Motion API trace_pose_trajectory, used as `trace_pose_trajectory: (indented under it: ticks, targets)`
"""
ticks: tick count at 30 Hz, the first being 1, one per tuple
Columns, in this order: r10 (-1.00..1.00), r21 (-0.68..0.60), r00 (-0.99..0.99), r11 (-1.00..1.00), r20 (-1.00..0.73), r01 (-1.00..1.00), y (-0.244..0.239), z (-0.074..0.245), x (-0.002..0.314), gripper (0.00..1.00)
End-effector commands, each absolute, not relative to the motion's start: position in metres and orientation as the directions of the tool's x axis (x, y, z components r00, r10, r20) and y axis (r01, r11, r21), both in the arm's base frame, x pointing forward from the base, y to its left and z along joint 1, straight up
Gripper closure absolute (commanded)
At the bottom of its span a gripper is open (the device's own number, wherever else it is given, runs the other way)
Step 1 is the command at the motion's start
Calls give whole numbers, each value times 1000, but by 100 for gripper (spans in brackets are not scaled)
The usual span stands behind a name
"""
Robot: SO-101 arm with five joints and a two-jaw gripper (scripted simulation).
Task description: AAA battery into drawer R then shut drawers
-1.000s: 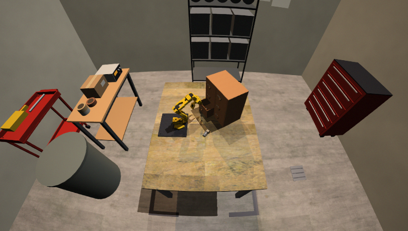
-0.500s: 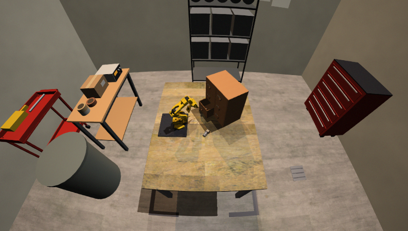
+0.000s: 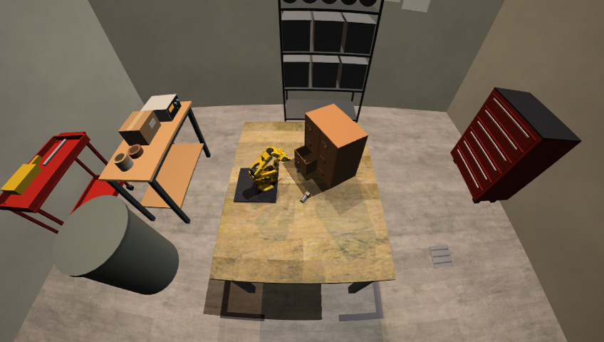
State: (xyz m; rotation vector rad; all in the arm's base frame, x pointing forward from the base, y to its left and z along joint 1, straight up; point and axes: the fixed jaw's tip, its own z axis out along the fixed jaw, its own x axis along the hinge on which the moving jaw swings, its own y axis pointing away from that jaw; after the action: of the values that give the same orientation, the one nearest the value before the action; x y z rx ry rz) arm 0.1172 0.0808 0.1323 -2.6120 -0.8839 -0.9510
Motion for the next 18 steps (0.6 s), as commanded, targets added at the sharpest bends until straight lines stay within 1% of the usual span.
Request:
trace_pose_trajectory:
  ticks: [1,4,6,10,18]
  targets:
    - [426,13,528,-787,735,617,78,141,115,78]
    - [393,26,463,-784,794,620,76,149,113,78]
    - [393,26,463,-784,794,620,76,149,113,78]
    - [357,45,386,-782,851,622,73,154,110,78]
    - [357,45,386,-782,851,622,73,154,110,79]
